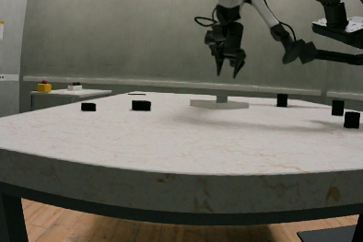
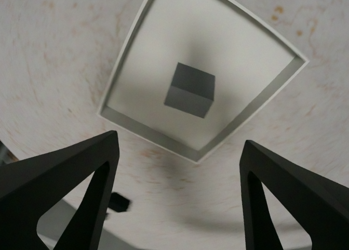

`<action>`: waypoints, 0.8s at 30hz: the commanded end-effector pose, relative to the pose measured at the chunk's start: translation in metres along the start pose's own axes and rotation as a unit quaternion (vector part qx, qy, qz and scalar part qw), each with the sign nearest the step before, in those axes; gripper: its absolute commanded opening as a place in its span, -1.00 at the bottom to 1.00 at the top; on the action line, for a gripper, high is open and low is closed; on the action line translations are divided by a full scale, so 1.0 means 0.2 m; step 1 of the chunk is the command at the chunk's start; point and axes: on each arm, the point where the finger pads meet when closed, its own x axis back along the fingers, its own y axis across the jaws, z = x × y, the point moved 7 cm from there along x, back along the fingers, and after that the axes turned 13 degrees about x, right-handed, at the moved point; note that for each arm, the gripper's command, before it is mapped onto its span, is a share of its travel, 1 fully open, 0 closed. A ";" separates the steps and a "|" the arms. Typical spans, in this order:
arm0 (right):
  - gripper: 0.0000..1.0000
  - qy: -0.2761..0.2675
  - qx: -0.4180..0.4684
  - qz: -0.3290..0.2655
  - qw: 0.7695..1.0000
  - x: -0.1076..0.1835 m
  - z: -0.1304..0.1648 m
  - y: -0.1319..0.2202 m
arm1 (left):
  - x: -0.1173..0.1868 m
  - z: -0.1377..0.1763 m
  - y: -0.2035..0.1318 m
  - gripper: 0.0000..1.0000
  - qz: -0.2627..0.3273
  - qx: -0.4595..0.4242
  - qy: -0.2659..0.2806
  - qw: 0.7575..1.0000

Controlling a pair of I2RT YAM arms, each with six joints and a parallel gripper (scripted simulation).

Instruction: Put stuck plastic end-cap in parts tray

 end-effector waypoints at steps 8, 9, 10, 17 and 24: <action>-1.00 0.127 -0.157 0.241 0.949 0.33 0.18 -0.18 | 0.17 0.18 0.11 0.21 0.008 0.302 -0.159 0.940; -1.00 0.132 -0.171 0.260 0.941 0.36 0.20 -0.19 | 0.18 0.20 0.11 0.21 0.010 0.324 -0.171 0.931; -1.00 0.132 -0.171 0.260 0.941 0.36 0.20 -0.19 | 0.18 0.20 0.11 0.21 0.010 0.324 -0.171 0.931; -1.00 0.152 -0.252 0.380 0.877 0.57 0.29 -0.20 | 0.25 0.30 0.10 0.21 0.022 0.463 -0.243 0.852; -1.00 0.158 -0.292 0.446 0.831 0.70 0.33 -0.17 | 0.29 0.39 0.04 0.21 0.032 0.556 -0.290 0.778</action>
